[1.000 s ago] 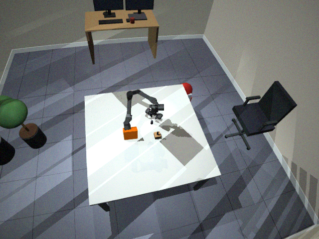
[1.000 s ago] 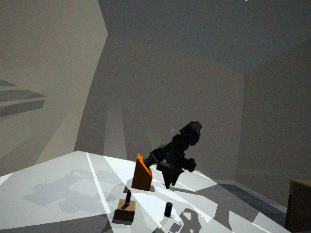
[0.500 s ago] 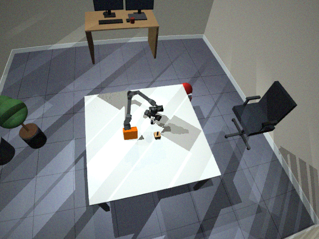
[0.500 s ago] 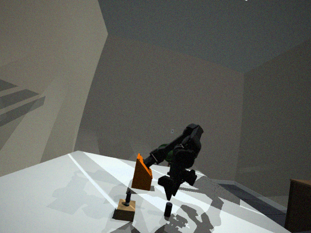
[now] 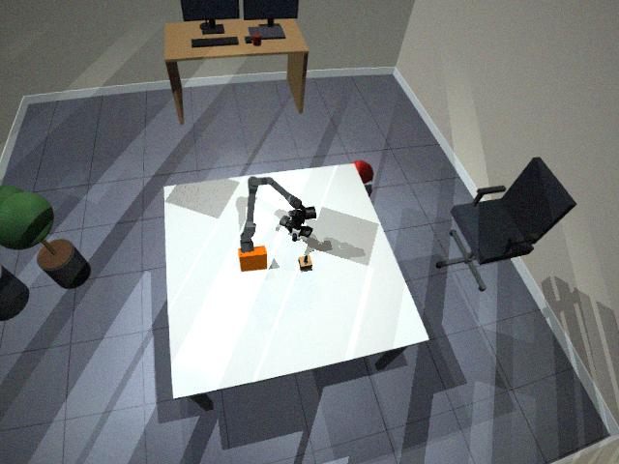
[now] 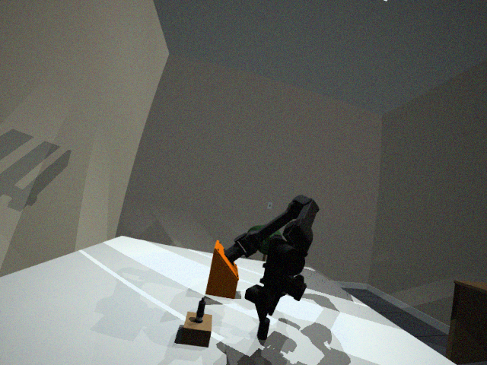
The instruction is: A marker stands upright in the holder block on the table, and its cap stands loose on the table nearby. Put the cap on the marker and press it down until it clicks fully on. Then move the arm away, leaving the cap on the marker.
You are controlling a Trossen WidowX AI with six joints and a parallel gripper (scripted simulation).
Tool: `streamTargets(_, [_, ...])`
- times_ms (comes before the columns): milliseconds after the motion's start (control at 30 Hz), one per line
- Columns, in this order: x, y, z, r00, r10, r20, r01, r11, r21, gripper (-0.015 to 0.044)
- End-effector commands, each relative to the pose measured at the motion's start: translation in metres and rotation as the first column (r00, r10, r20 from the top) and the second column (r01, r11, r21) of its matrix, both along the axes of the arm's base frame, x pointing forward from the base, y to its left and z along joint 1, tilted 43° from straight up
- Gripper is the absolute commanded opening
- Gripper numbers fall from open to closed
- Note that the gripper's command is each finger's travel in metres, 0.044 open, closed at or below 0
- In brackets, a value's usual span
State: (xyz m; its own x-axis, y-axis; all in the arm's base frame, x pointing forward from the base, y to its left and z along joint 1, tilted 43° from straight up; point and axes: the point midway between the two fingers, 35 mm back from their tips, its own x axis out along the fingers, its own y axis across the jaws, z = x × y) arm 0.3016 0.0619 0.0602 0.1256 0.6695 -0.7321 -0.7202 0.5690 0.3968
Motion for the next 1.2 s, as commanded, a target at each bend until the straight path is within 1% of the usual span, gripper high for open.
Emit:
streamTargets(0, [-0.001,0.005,-0.006,1.000,0.000,-0.009,0.000,1.000,0.003,0.0241])
streamTargets(733, [0.002,0.027,-0.030,1.000,0.000,-0.009,0.000,1.000,0.006,0.0241])
streamTargets(867, [0.002,0.027,-0.030,1.000,0.000,-0.009,0.000,1.000,0.006,0.0136])
streamTargets(1167, [0.002,0.027,-0.030,1.000,0.000,-0.009,0.000,1.000,0.006,0.0076])
